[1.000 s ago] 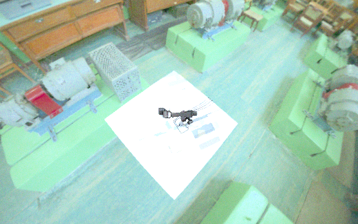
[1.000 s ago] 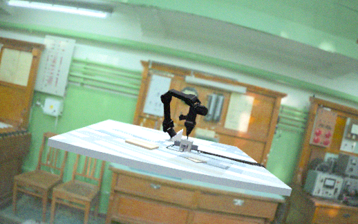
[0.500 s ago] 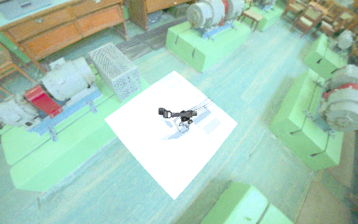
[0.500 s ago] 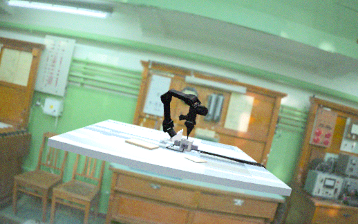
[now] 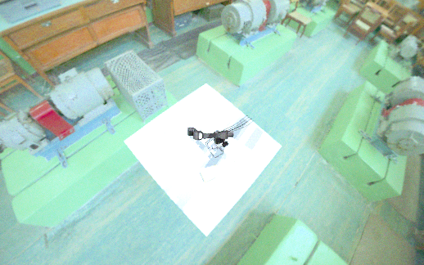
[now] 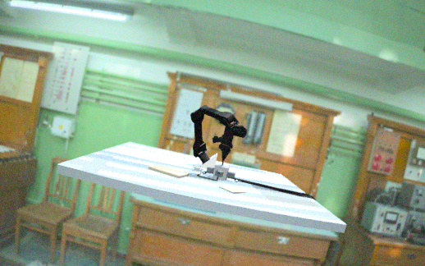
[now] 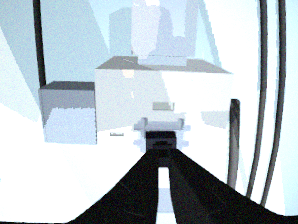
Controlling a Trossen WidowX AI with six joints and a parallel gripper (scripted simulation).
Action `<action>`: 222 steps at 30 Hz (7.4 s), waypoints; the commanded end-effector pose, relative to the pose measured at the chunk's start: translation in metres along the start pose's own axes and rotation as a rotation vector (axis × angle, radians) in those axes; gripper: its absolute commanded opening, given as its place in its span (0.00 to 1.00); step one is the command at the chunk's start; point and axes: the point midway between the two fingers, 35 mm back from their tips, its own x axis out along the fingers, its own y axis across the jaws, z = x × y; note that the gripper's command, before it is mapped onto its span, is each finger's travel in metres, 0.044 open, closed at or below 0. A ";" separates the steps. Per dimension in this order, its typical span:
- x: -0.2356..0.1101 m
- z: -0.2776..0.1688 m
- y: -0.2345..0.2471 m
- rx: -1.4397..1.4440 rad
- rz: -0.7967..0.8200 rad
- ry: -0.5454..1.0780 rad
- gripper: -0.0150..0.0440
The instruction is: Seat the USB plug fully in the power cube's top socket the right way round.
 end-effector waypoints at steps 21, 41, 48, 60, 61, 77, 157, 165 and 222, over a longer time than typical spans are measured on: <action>-0.012 0.000 0.000 0.000 0.000 0.000 0.25; -0.026 0.000 0.000 0.000 -0.001 0.001 0.25; -0.030 0.000 0.000 -0.001 -0.001 0.001 0.25; -0.027 0.001 0.000 -0.141 0.000 -0.005 0.25; -0.027 0.001 0.000 -0.170 -0.001 -0.005 0.25; -0.027 0.001 0.000 -0.595 -0.002 -0.006 0.25; -0.027 0.001 0.000 -2.689 -0.008 -0.002 0.25; -0.027 0.001 0.000 -2.898 -0.008 -0.001 0.25; -0.023 -0.002 0.000 -3.127 -0.010 -0.001 0.25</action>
